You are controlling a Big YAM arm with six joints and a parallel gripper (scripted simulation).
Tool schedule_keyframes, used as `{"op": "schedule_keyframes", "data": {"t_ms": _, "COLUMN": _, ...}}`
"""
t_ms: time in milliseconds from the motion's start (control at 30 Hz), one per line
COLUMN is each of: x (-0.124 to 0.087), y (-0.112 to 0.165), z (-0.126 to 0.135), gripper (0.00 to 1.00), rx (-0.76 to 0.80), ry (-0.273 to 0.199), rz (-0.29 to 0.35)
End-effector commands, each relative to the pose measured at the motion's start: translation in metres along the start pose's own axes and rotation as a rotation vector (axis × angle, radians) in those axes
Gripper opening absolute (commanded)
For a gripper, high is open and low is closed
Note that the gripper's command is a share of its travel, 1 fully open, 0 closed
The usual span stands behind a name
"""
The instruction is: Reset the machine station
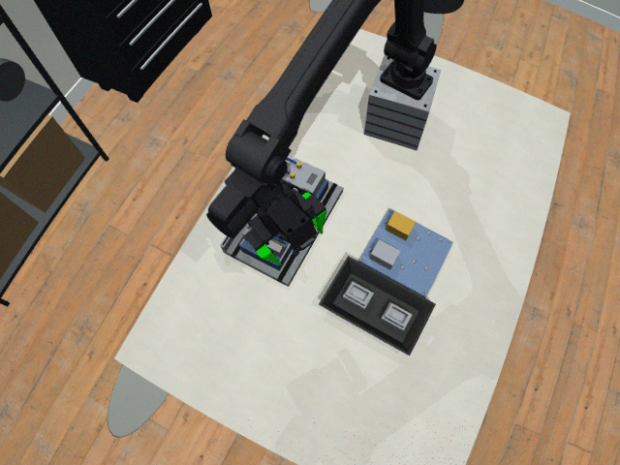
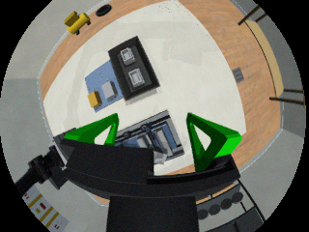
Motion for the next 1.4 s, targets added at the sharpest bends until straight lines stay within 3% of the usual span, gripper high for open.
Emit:
{"op": "schedule_keyframes", "data": {"t_ms": 0, "x": -0.005, "y": -0.003, "z": -0.001, "gripper": 1.0, "rx": -0.005, "ry": 0.011, "rz": -0.002}}
{"op": "schedule_keyframes", "data": {"t_ms": 1100, "x": -0.005, "y": -0.003, "z": -0.001, "gripper": 1.0, "rx": -0.005, "ry": 0.011, "rz": -0.002}}
{"op": "schedule_keyframes", "data": {"t_ms": 1133, "x": -0.013, "y": -0.007, "z": -0.008, "gripper": 1.0, "rx": -0.014, "ry": 0.033, "rz": -0.005}}
{"op": "schedule_keyframes", "data": {"t_ms": 1367, "x": -0.006, "y": 0.011, "z": -0.004, "gripper": 1.0, "rx": 0.152, "ry": 0.036, "rz": 0.032}}
Point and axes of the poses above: the point where the finger pads meet when closed, its own x axis out along the fingers, its own z axis across the jaws, y = z × x, the point moved 9 cm from there along -x, back along the fingers, and after that the axes turned 10 degrees about -x, right-handed, at the moved point
